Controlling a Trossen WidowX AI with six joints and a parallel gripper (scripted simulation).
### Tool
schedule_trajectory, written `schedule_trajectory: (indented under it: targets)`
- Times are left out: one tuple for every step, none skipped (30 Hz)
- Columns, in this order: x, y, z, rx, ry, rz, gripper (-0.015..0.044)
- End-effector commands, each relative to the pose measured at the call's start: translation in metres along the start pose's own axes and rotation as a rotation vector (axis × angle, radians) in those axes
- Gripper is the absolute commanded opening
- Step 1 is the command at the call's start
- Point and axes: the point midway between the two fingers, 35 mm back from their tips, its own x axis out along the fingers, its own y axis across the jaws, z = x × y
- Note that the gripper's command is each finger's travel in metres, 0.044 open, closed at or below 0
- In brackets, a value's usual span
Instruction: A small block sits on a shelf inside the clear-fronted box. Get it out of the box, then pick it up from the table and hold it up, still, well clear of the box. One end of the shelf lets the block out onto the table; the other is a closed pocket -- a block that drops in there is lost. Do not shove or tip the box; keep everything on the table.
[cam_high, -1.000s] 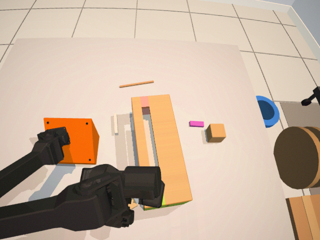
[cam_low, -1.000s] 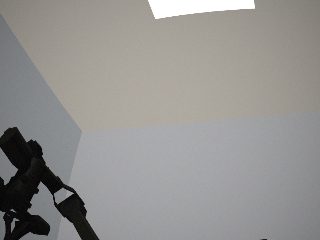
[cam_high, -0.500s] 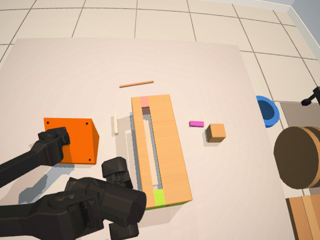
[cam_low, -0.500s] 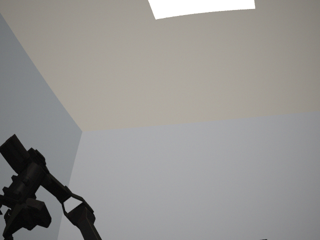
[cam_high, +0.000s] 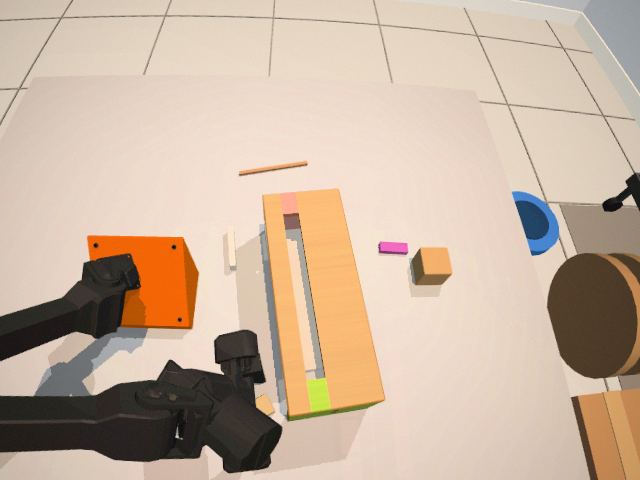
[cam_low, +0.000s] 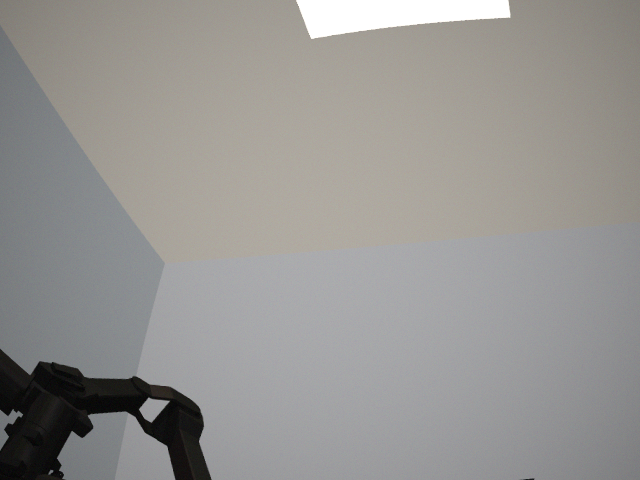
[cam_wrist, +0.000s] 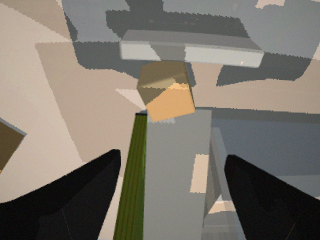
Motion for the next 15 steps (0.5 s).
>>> schedule_trajectory:
  targets:
    - [0.007, 0.001, 0.002, -0.004, 0.025, 0.008, 0.0285]
    - [0.007, 0.001, 0.002, -0.004, 0.025, 0.008, 0.0285]
    - [0.007, 0.001, 0.002, -0.004, 0.025, 0.008, 0.0285]
    - [0.008, 0.001, 0.002, -0.004, 0.025, 0.007, 0.0285]
    - [0.009, 0.001, 0.003, -0.004, 0.024, 0.007, 0.0285]
    - [0.011, 0.001, 0.003, -0.004, 0.024, 0.007, 0.0285]
    - [0.012, 0.001, 0.003, -0.004, 0.024, 0.007, 0.0285]
    - [0.014, 0.001, 0.004, -0.004, 0.024, 0.007, 0.0285]
    - [0.015, 0.001, 0.004, -0.004, 0.024, 0.007, 0.0285]
    - [0.017, 0.001, 0.004, -0.004, 0.024, 0.006, 0.0285]
    - [0.019, 0.001, 0.005, -0.004, 0.024, 0.006, 0.0285]
    - [0.02, 0.001, 0.005, -0.004, 0.024, 0.006, 0.0285]
    - [0.022, 0.001, 0.005, -0.003, 0.024, 0.006, 0.0285]
    - [0.023, 0.001, 0.006, -0.003, 0.024, 0.006, 0.0285]
    - [0.025, 0.002, 0.006, -0.003, 0.024, 0.006, 0.0285]
